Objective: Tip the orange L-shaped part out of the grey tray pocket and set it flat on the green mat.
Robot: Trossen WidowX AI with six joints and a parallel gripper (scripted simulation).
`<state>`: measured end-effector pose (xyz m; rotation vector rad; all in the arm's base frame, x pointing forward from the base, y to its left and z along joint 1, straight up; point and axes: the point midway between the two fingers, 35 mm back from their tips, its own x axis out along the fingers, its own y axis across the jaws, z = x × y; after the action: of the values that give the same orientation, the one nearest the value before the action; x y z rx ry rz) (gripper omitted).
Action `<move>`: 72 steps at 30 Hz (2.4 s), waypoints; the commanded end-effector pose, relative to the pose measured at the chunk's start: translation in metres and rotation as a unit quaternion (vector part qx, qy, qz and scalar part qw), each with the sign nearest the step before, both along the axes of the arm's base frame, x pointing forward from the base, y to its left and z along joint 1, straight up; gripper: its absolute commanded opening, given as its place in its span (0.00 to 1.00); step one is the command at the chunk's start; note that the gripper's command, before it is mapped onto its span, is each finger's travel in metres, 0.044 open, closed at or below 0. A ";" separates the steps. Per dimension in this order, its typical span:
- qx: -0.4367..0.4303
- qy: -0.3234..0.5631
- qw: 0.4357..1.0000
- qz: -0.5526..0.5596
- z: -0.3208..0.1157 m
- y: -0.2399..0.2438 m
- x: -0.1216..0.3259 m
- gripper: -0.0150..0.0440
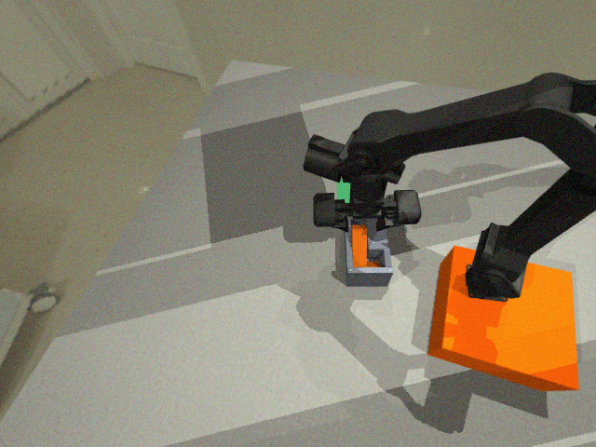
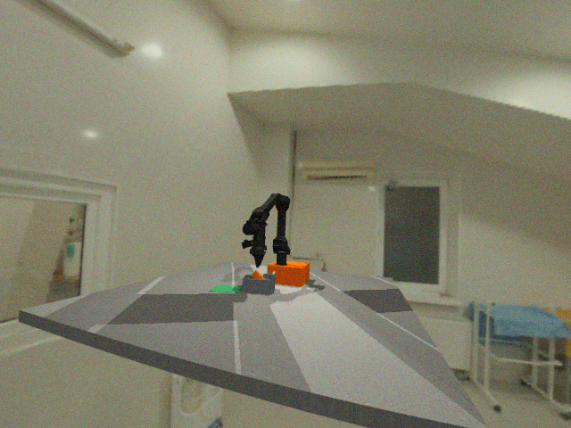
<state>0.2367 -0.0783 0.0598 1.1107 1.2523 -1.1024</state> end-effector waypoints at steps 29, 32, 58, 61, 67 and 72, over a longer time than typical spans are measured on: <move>-0.003 -0.003 1.000 -0.004 -0.050 -0.002 0.002 0.73; -0.003 -0.003 1.000 -0.004 -0.053 -0.002 0.002 0.73; -0.001 -0.002 1.000 -0.002 -0.048 -0.001 0.002 0.25; -0.001 -0.002 1.000 -0.002 -0.045 -0.001 0.002 0.25; -0.002 -0.003 1.000 -0.003 -0.035 -0.001 0.002 0.25; -0.003 -0.003 1.000 -0.004 -0.028 -0.001 0.002 0.25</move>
<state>0.2369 -0.0791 0.0250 1.1115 1.2503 -1.1058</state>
